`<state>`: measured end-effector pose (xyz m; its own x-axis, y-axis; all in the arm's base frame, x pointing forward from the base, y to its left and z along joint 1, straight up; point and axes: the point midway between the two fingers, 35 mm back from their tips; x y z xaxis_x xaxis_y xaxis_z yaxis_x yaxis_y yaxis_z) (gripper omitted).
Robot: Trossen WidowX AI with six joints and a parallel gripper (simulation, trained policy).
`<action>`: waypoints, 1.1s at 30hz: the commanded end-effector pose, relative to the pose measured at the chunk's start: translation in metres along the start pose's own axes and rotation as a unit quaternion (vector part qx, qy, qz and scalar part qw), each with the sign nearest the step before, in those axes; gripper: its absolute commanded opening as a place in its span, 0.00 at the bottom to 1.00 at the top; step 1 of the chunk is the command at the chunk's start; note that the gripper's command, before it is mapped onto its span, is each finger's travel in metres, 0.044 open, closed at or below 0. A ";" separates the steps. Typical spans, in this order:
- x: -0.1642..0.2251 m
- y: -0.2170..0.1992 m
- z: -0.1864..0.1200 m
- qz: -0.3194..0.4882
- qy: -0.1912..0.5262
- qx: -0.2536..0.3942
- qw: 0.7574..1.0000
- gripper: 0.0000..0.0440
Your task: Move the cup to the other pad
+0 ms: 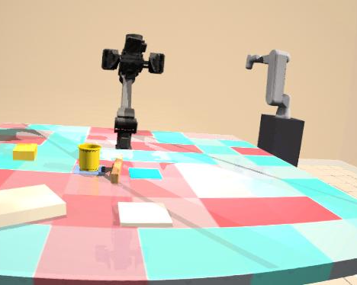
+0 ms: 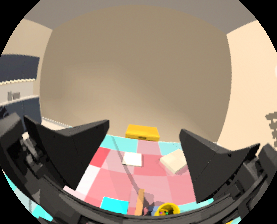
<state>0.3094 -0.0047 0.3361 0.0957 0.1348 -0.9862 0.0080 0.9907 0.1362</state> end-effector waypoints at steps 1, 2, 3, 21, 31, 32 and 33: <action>0.001 -0.001 0.000 0.001 0.003 0.002 1.000 0.85; 0.001 -0.001 0.001 0.003 0.006 0.005 1.000 0.79; 0.002 -0.002 0.001 0.004 0.010 0.007 1.000 0.73; 0.028 0.007 0.015 0.051 0.121 0.015 0.991 0.32; 0.041 0.015 0.023 0.084 0.188 0.019 0.978 0.39; 0.043 0.016 0.024 0.087 0.195 0.021 0.977 0.39; 0.044 0.017 0.025 0.090 0.201 0.022 0.975 0.40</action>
<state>0.3350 0.0144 0.2997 -0.2693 0.2958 -0.9165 0.0652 0.9551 0.2891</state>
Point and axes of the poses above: the point midway between the two fingers, 35 mm back from their tips, its own z axis out along the fingers, its own y axis across the jaws, x = y × z, and after that the axes turned 8 degrees about z, right-handed
